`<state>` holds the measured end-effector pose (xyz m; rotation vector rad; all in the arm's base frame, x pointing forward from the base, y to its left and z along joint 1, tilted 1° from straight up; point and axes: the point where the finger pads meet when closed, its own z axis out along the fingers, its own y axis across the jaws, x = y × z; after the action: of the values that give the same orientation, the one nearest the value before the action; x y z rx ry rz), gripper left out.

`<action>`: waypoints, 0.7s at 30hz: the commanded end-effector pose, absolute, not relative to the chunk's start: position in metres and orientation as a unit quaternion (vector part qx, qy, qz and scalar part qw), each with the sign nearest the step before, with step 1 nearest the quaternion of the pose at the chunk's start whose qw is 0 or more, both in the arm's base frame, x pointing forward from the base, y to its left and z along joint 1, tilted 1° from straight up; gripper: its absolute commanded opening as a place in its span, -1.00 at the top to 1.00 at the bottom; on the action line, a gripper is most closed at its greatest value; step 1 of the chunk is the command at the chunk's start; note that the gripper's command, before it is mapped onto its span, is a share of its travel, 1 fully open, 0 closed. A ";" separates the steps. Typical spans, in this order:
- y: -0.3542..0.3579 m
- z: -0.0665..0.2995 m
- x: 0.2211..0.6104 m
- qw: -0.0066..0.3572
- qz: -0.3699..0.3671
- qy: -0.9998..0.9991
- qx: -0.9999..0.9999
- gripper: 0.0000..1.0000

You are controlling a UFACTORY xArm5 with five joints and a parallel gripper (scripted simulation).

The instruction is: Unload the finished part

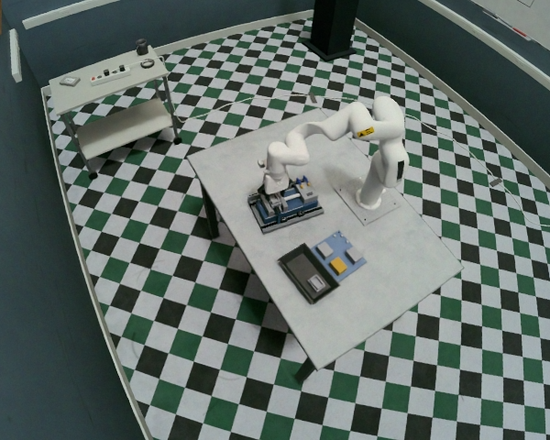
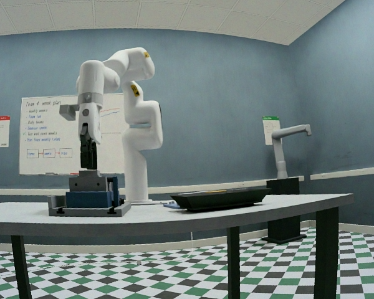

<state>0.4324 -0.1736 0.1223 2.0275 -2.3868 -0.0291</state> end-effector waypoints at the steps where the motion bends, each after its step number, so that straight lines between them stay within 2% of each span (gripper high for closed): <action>1: -0.174 0.124 0.434 0.004 -0.007 -0.762 0.647 -0.38; 21: -0.174 0.118 0.434 0.004 -0.007 -0.762 0.647 -0.38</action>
<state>0.4323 -0.1735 0.1179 2.0274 -2.3867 -0.0292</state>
